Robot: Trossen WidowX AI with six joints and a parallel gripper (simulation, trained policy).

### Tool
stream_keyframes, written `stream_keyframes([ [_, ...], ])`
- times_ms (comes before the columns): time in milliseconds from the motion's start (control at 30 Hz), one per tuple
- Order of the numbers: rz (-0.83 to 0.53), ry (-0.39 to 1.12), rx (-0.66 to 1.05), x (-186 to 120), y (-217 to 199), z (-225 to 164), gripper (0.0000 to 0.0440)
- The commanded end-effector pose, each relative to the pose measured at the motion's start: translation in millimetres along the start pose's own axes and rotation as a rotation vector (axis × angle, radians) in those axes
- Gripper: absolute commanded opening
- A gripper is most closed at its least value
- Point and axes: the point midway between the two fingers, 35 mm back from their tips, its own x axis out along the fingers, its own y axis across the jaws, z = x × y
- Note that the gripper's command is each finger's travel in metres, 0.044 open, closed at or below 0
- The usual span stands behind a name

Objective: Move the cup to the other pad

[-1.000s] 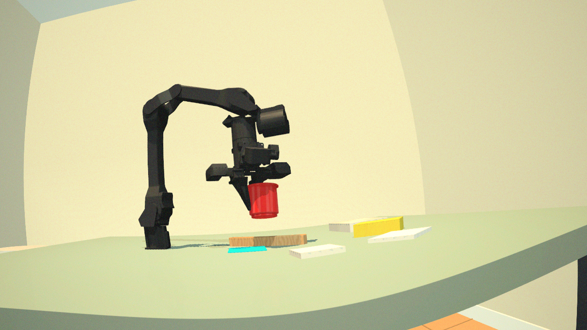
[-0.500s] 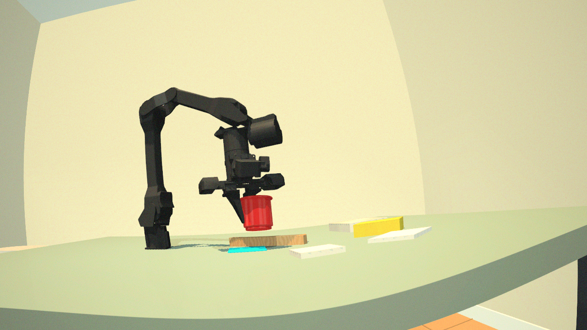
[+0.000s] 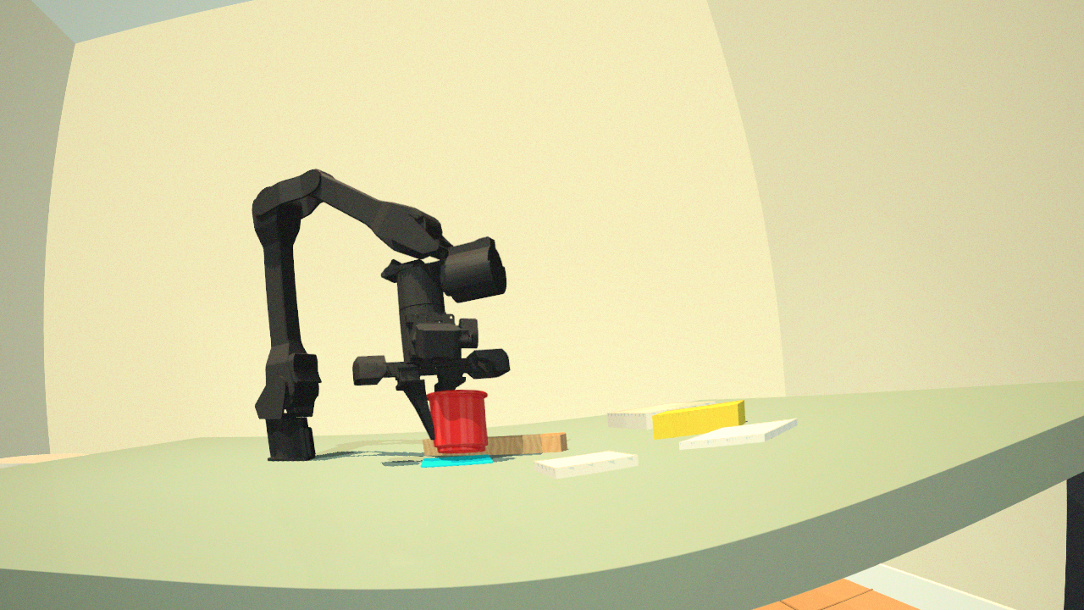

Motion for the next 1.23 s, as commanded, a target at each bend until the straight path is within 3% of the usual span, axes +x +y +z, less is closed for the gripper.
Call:
stream_keyframes([
  [0,0.002,-0.010,0.020,4.0,-3.7,2.2,0.0024],
  [133,0.024,-0.024,0.038,5.5,-4.5,6.7,0.0062],
  [233,0.058,-0.041,0.056,2.5,-2.3,11.4,0.0135],
  [800,0.171,-0.080,0.074,-16.0,-9.3,11.4,0.0179],
  [1200,0.238,-0.118,0.105,-34.5,-16.3,14.8,0.0253],
])
